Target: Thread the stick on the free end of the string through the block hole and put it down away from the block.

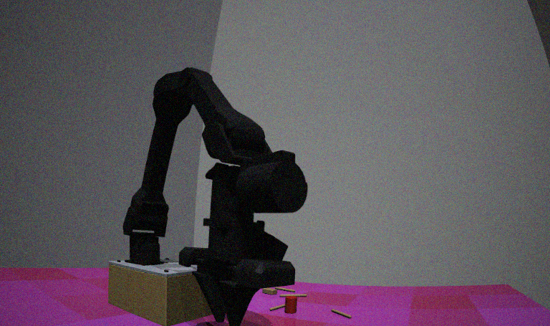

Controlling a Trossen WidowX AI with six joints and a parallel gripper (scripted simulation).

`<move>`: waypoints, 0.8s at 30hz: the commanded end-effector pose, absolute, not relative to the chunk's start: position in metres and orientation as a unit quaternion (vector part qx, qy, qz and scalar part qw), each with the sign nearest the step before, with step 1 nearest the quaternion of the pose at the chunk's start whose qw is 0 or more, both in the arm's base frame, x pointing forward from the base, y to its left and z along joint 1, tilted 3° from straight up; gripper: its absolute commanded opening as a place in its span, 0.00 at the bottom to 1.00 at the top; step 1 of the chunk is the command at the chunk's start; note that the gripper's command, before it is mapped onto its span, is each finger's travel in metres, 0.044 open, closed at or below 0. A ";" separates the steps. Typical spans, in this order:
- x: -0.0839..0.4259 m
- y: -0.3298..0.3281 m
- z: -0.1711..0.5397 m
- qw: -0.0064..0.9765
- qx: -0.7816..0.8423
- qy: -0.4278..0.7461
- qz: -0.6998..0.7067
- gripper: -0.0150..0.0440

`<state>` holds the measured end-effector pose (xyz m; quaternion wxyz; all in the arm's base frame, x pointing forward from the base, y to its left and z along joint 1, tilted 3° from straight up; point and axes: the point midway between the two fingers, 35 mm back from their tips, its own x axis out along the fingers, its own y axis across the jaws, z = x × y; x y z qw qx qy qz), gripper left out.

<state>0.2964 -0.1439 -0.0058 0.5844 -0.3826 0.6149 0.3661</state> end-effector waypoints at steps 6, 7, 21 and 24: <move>0.296 -0.144 -0.006 0.584 -0.383 0.615 0.366 0.25; 0.296 -0.144 -0.006 0.584 -0.383 0.615 0.366 0.25; 0.296 -0.144 -0.006 0.584 -0.383 0.615 0.366 0.25; 0.296 -0.144 -0.006 0.584 -0.383 0.615 0.366 0.39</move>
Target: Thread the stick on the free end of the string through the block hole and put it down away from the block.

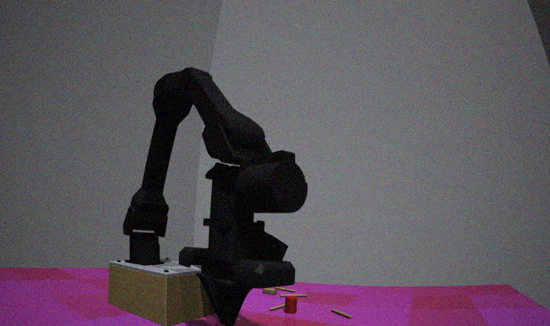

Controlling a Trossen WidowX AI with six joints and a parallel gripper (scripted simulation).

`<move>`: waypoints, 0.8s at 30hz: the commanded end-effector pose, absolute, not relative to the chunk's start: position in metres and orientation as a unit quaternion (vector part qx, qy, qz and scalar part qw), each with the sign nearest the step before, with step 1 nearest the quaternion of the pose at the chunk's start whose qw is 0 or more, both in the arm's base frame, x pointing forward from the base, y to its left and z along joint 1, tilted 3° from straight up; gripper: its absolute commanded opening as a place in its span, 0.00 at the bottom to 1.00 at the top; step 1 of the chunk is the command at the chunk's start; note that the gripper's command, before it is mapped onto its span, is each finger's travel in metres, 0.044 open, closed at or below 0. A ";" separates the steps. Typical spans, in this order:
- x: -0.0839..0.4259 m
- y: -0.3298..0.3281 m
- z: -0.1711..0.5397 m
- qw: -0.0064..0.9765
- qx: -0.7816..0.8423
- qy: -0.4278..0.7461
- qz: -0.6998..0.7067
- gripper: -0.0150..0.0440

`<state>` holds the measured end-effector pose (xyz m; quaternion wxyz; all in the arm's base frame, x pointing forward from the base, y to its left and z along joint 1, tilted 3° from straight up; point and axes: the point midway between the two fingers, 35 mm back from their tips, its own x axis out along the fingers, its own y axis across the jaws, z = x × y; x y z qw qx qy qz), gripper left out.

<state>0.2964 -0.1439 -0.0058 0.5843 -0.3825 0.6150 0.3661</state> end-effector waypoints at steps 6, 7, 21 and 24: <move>0.296 -0.144 -0.006 0.584 -0.383 0.615 0.366 0.65; 0.296 -0.144 -0.006 0.584 -0.383 0.615 0.366 0.66; 0.296 -0.144 -0.006 0.584 -0.383 0.615 0.366 0.25; 0.296 -0.144 -0.006 0.584 -0.383 0.615 0.366 0.25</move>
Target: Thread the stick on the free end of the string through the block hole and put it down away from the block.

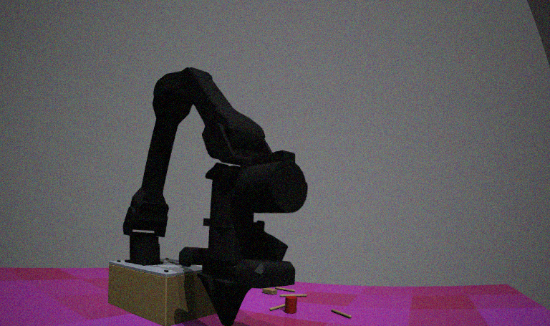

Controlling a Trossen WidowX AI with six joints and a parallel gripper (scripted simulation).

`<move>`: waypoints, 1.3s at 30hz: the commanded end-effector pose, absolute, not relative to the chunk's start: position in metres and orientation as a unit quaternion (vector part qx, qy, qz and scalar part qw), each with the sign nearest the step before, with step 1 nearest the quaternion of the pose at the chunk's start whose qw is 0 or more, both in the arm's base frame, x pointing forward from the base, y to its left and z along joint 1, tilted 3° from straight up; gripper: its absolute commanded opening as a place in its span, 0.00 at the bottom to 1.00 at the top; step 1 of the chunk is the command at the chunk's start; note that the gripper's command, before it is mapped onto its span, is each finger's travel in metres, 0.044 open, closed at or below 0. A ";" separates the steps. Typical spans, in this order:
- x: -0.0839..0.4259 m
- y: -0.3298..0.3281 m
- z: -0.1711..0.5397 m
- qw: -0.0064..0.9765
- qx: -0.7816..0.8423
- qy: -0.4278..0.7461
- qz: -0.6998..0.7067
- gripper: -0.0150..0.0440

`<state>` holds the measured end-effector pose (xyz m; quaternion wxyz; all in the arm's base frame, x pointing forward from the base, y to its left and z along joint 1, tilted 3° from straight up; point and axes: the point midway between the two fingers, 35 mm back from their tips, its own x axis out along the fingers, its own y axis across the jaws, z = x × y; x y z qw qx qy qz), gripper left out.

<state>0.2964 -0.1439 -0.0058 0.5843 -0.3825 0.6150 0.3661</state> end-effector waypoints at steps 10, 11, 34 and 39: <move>0.296 -0.130 -0.006 0.547 -0.434 0.578 0.421 0.39; 0.295 -0.120 -0.006 0.520 -0.467 0.551 0.456 0.43; 0.274 -0.046 -0.008 0.217 -0.665 0.244 0.671 0.96; 0.274 -0.046 -0.008 0.217 -0.665 0.244 0.671 0.73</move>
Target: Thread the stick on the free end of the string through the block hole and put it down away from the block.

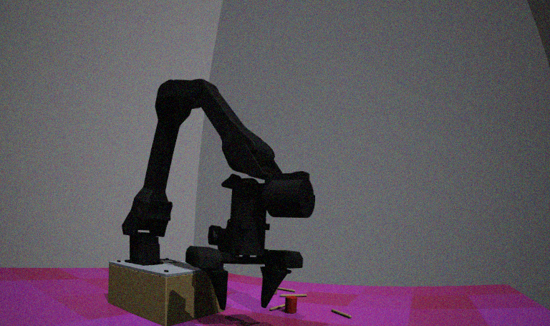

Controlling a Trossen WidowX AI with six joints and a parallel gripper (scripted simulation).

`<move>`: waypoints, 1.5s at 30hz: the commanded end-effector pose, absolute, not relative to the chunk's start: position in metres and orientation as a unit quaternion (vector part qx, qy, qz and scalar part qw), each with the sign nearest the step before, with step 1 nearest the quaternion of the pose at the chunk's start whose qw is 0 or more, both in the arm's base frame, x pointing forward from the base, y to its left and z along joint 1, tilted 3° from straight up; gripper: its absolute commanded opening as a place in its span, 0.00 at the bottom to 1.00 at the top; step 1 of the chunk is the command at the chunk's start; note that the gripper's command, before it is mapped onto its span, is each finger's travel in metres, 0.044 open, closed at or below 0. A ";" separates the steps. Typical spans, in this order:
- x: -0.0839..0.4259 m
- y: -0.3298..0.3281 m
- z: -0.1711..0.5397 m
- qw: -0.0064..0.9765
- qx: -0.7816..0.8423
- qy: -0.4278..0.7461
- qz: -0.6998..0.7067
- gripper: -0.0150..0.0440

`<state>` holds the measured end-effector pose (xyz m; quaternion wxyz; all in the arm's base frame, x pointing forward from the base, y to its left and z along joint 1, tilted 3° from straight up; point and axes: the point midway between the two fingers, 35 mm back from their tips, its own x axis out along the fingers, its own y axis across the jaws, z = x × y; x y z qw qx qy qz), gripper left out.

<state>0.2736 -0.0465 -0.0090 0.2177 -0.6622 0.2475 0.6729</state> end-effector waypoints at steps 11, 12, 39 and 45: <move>0.274 -0.046 -0.008 0.217 -0.665 0.244 0.671 0.46; 0.274 -0.046 -0.008 0.217 -0.665 0.244 0.671 0.46; 0.275 -0.047 -0.043 0.217 -0.665 0.244 0.672 0.46; 0.274 -0.048 -0.053 0.217 -0.665 0.244 0.672 0.46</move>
